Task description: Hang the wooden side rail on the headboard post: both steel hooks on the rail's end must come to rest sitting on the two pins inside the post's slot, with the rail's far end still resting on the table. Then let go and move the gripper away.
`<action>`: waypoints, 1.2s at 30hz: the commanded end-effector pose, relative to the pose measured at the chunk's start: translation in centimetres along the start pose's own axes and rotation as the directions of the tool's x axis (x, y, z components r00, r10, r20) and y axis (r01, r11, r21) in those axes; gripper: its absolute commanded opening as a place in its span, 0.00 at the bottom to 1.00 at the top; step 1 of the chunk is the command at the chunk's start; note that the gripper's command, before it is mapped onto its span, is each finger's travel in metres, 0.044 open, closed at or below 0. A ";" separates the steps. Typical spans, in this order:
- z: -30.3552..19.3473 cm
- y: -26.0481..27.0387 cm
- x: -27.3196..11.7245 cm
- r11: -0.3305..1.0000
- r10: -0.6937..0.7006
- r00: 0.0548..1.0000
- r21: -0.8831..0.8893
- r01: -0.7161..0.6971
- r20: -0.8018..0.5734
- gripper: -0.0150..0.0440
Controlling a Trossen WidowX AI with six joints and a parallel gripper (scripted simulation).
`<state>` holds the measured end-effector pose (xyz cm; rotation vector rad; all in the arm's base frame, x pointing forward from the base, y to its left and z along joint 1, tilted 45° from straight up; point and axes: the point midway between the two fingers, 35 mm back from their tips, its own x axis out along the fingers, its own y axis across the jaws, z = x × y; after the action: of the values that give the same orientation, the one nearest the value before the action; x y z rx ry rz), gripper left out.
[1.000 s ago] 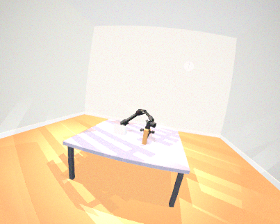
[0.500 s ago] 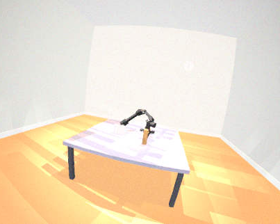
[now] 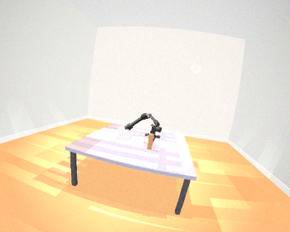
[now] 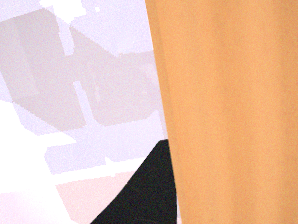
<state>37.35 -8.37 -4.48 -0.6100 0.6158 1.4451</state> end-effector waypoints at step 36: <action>-0.6 0.0 -0.4 1.000 -0.007 1.000 0.001 0.007 -0.004 0.25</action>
<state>37.35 -8.63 -4.72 -0.6102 0.6159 1.4450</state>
